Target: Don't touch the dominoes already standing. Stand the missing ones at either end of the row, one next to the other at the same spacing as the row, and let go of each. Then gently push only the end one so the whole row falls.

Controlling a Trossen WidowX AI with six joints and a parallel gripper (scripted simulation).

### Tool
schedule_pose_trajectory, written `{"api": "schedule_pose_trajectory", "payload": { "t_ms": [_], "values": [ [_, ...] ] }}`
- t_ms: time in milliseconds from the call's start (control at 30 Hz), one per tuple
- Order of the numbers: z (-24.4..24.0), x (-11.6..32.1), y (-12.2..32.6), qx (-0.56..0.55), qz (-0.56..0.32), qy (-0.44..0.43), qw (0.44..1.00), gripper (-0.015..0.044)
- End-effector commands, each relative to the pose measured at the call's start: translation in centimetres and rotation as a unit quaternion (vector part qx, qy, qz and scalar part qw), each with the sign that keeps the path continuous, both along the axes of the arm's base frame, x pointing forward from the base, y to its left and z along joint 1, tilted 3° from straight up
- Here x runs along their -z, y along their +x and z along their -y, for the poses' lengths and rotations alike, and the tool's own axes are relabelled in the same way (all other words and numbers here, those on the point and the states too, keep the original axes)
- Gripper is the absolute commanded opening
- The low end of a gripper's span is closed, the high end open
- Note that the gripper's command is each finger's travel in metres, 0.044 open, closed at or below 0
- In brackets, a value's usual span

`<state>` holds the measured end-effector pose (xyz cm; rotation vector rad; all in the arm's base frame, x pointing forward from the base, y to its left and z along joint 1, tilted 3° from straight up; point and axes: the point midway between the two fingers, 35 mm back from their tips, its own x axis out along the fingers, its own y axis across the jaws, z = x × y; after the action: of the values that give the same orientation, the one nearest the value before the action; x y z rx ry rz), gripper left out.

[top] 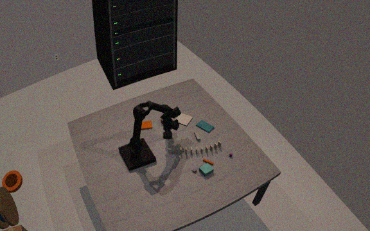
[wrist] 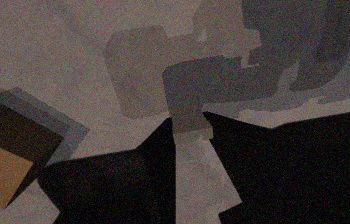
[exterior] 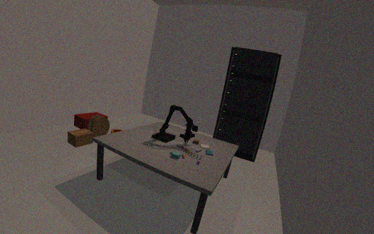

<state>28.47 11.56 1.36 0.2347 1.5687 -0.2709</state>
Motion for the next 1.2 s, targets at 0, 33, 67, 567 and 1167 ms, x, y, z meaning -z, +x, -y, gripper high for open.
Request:
{"api": "schedule_pose_trajectory", "payload": {
  "t_ms": [0,33,67,567,1167],
  "values": [
    [0.1,0.0,0.0,0.001,0.001,-0.001,1.000,0.0107],
    [0.1,0.0,0.0,0.001,0.001,-0.001,1.000,0.0107],
    [0.0,-0.2,0.1,0.001,0.001,-0.001,1.000,0.0107],
    [-0.3,-13.7,0.2,0.000,0.000,0.000,1.000,0.0107],
    [14.9,-13.8,0.8,0.001,0.002,-0.008,1.000,0.0107]
  ]
}}
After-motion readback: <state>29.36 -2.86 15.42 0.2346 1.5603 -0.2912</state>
